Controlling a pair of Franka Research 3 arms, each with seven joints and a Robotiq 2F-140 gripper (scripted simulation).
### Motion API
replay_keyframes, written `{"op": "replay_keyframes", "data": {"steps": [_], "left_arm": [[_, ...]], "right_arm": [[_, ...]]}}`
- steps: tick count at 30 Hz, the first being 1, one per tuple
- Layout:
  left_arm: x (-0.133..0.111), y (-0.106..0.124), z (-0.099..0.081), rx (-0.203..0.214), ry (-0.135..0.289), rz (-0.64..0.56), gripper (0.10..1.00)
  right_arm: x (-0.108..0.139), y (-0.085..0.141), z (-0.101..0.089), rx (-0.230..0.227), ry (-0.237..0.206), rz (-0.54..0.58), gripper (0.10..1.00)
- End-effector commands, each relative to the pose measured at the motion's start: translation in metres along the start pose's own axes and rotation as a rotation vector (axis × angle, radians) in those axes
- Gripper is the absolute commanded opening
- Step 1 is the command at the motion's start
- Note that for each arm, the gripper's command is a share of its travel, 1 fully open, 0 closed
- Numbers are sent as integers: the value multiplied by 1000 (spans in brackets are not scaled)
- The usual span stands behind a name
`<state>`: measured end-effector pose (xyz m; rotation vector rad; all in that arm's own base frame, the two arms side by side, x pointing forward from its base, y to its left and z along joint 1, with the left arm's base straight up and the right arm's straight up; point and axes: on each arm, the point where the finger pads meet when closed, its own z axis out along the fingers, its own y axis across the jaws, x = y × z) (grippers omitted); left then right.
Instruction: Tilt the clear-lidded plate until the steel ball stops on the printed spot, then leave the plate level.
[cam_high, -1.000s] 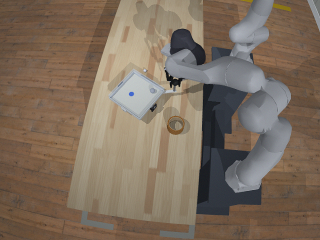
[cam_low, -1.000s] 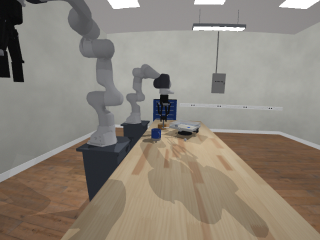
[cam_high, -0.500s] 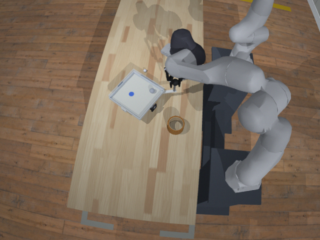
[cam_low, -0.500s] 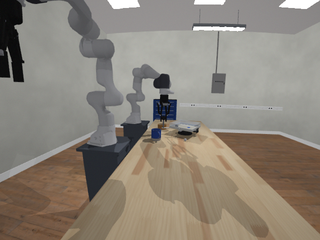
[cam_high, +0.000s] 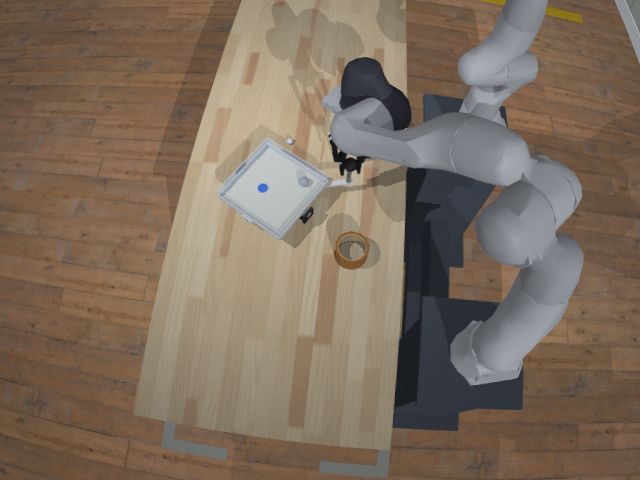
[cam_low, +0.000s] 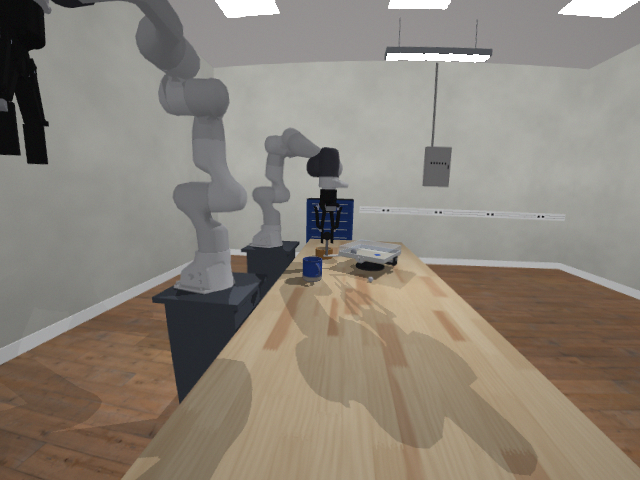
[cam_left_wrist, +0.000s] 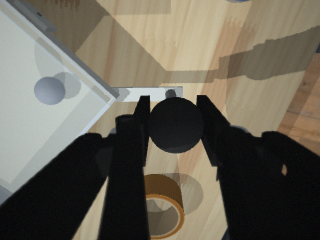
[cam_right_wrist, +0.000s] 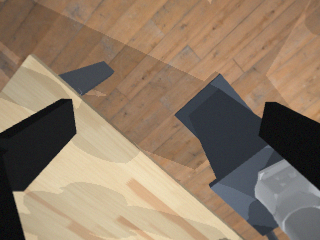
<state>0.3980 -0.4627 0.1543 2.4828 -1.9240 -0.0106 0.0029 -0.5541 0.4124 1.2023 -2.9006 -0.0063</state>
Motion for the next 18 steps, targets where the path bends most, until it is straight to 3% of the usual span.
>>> {"op": "replay_keyframes", "data": {"steps": [1, 18], "left_arm": [[0, -4, -5, 5, 5, -1, 99], [0, -4, -6, 5, 5, -1, 99]], "right_arm": [[0, 0, -1, 4, 0, -5, 1000], [0, 0, -1, 4, 0, -5, 1000]]}}
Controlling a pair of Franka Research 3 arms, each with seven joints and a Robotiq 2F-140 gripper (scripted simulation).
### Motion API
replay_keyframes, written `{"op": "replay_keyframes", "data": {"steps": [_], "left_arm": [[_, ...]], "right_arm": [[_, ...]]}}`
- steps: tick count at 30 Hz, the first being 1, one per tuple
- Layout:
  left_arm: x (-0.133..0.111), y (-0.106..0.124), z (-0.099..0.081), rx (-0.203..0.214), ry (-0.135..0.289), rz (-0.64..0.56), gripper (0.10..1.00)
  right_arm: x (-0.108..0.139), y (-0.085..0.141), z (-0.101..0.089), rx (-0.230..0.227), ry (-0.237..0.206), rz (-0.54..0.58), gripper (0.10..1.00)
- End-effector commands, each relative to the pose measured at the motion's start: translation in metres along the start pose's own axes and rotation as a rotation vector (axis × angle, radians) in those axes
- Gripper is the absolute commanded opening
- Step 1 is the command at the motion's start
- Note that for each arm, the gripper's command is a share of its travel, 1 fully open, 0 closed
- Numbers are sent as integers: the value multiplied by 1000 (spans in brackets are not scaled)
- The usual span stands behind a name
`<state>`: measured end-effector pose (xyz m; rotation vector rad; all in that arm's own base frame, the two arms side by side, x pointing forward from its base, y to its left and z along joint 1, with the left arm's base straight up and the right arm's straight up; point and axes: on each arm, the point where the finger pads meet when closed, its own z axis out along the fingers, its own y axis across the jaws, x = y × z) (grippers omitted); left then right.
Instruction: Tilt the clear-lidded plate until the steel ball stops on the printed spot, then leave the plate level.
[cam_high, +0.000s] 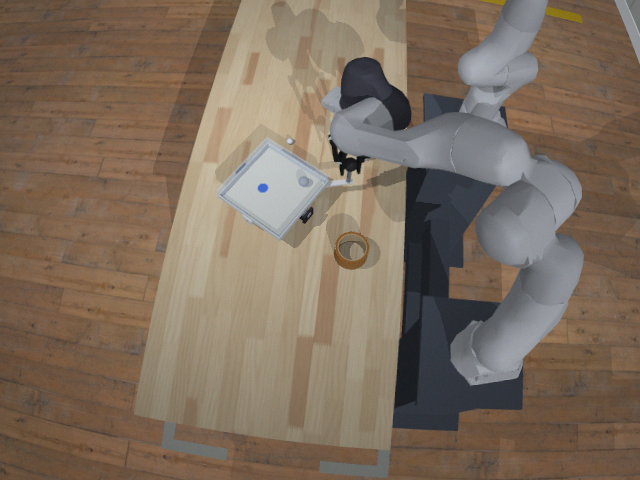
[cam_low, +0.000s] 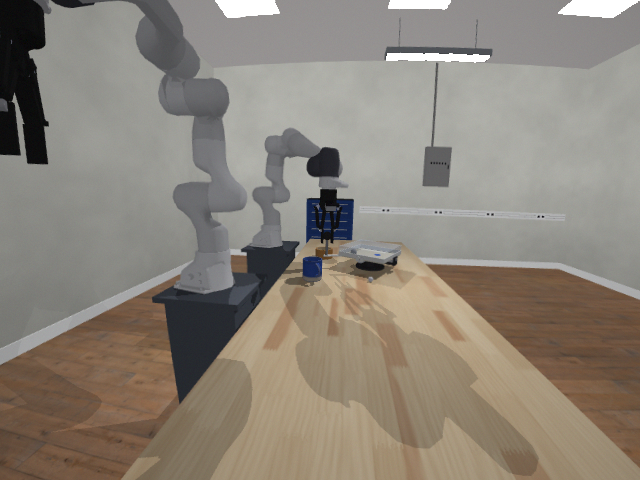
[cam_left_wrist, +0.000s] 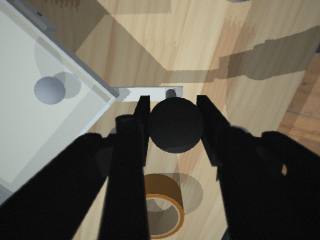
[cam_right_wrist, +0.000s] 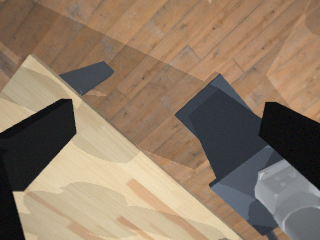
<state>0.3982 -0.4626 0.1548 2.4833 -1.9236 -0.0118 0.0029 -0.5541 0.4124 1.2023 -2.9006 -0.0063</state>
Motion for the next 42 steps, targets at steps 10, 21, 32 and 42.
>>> {"op": "replay_keyframes", "data": {"steps": [10, 21, 32, 42], "left_arm": [[3, -4, -5, 5, 6, -1, 99], [5, -4, -4, 5, 6, -1, 99], [5, -3, -4, 5, 6, -1, 99], [4, -3, -3, 5, 6, -1, 99]], "right_arm": [[0, 0, -1, 4, 0, -5, 1000], [0, 0, -1, 4, 0, -5, 1000], [0, 0, -1, 4, 0, -5, 1000], [0, 0, -1, 4, 0, -5, 1000]]}}
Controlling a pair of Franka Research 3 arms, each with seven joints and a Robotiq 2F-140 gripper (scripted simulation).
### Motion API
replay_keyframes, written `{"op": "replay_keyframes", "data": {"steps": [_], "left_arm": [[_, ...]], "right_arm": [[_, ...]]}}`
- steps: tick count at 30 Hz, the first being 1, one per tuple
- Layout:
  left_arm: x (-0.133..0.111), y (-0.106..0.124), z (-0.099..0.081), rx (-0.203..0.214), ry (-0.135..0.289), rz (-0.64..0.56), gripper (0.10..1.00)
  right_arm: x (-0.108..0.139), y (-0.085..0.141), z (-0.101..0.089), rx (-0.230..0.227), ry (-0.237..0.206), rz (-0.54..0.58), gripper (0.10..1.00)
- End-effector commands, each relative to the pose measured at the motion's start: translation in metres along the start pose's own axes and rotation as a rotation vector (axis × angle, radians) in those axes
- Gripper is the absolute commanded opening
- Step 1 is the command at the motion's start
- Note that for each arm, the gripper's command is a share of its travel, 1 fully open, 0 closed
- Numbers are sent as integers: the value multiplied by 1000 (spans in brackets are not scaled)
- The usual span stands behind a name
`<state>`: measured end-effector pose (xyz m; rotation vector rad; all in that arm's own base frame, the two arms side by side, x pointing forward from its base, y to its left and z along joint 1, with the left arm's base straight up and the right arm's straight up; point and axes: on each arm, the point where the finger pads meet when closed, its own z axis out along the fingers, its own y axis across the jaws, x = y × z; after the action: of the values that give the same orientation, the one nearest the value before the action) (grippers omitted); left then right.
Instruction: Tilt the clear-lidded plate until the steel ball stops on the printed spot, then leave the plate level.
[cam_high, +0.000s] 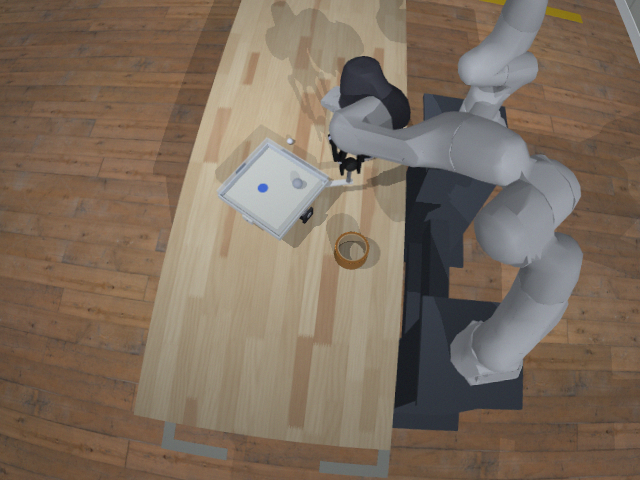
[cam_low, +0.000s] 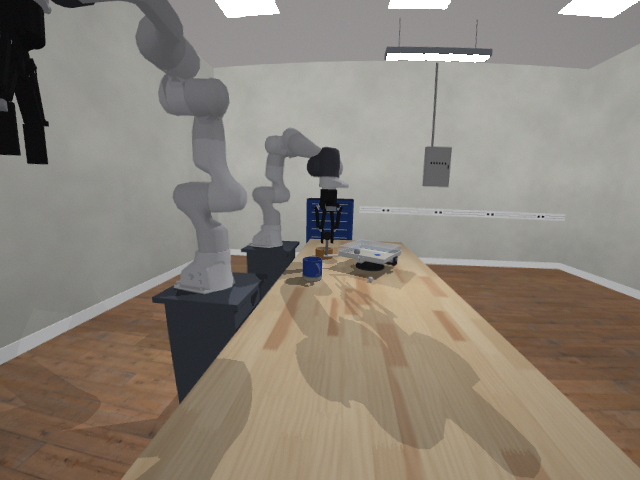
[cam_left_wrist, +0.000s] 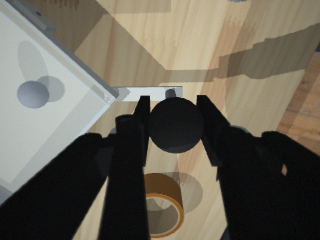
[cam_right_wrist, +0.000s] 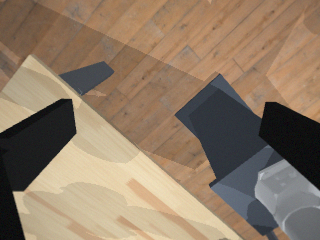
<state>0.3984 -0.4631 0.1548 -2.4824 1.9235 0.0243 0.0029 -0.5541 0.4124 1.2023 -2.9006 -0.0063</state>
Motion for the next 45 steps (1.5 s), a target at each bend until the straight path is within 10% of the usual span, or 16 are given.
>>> {"op": "replay_keyframes", "data": {"steps": [1, 45], "left_arm": [[3, -3, -3, 9, 13, -1, 99], [2, -2, 0, 9, 13, -1, 99]], "right_arm": [[0, 0, -1, 4, 0, -5, 1000], [0, 0, -1, 4, 0, -5, 1000]]}}
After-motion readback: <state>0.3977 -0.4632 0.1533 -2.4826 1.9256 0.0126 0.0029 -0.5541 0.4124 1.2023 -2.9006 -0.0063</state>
